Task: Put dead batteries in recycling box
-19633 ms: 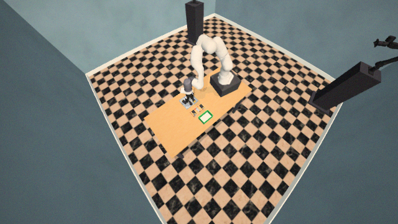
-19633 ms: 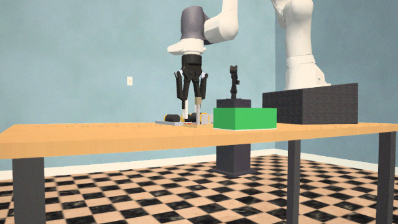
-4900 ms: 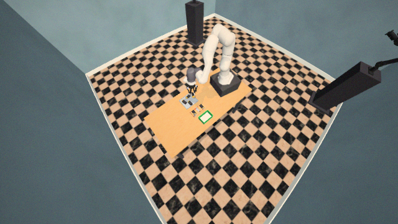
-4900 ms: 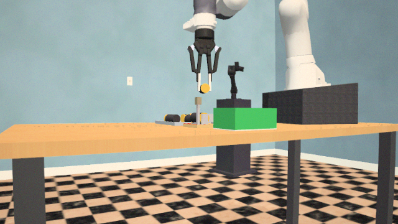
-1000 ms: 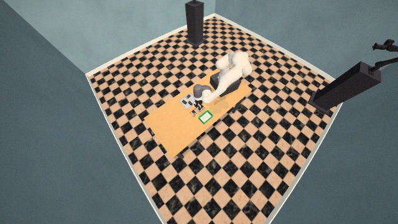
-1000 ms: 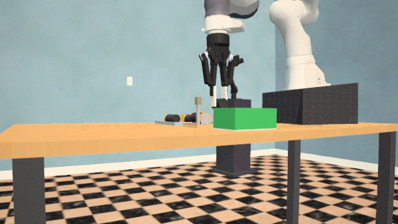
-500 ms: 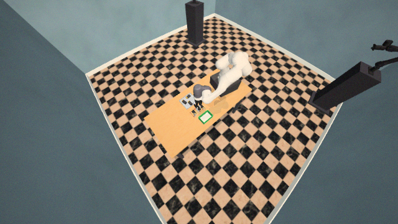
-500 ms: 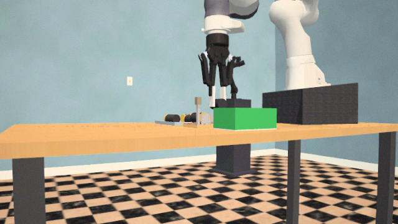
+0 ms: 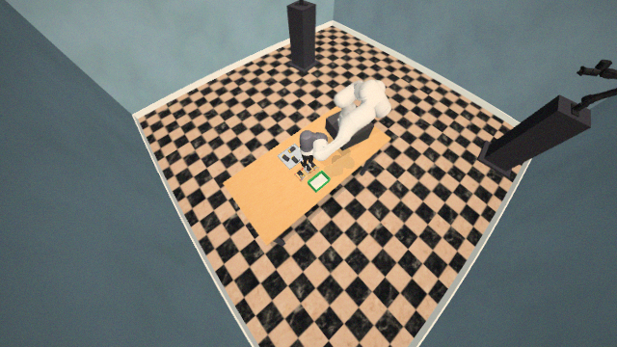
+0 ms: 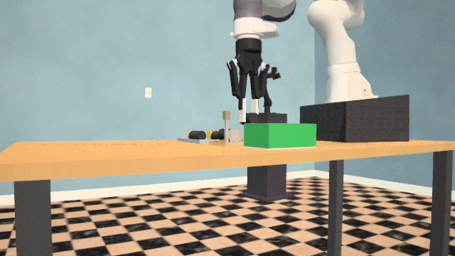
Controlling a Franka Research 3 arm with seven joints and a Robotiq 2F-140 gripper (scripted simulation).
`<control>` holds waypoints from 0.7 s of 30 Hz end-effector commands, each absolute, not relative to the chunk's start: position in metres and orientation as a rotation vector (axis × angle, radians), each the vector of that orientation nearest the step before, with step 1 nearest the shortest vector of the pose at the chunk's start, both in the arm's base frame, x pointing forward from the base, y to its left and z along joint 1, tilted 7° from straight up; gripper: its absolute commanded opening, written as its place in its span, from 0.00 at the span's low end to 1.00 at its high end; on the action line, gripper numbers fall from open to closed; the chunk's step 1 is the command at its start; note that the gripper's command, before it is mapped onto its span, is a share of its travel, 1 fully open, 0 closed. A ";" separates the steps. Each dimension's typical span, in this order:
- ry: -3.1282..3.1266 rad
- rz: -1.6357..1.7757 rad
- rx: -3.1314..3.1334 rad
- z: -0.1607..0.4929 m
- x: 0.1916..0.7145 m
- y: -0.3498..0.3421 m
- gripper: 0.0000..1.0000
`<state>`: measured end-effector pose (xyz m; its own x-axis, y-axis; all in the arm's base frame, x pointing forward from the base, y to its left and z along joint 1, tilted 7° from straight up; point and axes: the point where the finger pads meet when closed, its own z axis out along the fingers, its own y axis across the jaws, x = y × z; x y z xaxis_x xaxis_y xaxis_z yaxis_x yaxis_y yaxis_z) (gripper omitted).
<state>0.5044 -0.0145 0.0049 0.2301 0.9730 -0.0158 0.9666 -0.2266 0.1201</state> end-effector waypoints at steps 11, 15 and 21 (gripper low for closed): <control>1.976 0.092 2.296 0.005 0.506 -0.015 0.16; 1.986 0.091 2.288 0.005 0.506 -0.015 0.16; 1.986 0.091 2.287 0.005 0.506 -0.015 0.16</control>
